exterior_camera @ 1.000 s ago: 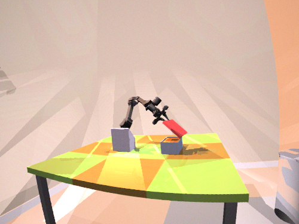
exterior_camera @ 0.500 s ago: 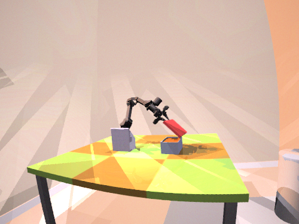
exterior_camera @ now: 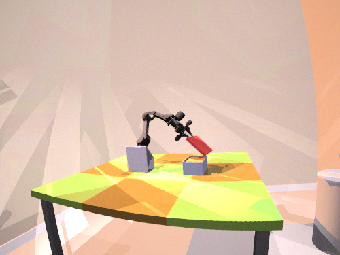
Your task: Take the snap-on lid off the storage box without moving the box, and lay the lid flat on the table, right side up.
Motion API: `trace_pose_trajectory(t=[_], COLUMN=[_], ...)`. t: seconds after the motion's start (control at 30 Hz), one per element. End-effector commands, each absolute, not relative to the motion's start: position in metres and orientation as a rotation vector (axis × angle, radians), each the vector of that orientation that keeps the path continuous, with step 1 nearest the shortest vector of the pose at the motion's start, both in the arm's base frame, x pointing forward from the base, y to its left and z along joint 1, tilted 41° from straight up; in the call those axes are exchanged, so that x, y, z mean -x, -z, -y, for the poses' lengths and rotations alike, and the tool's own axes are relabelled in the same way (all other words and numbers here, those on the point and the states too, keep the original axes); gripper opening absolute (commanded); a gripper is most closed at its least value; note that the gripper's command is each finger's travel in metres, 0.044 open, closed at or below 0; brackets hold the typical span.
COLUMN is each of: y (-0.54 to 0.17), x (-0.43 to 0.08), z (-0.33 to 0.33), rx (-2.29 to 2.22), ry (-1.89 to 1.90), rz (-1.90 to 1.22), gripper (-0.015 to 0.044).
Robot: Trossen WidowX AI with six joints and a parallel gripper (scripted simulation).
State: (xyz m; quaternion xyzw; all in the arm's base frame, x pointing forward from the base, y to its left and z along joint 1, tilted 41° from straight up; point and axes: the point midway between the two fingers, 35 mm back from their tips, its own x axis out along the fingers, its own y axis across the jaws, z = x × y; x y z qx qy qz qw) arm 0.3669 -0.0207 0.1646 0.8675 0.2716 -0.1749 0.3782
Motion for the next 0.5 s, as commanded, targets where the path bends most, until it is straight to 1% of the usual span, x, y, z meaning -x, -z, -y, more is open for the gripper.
trace_pose_trajectory(t=[0.0,0.47], y=[-0.177,-0.196], x=[-0.368,-0.368], z=[0.017,-0.004], rx=[-2.218,-2.220], ry=[0.434,0.433], rz=[-0.669,-0.669], gripper=[0.0000,0.0000])
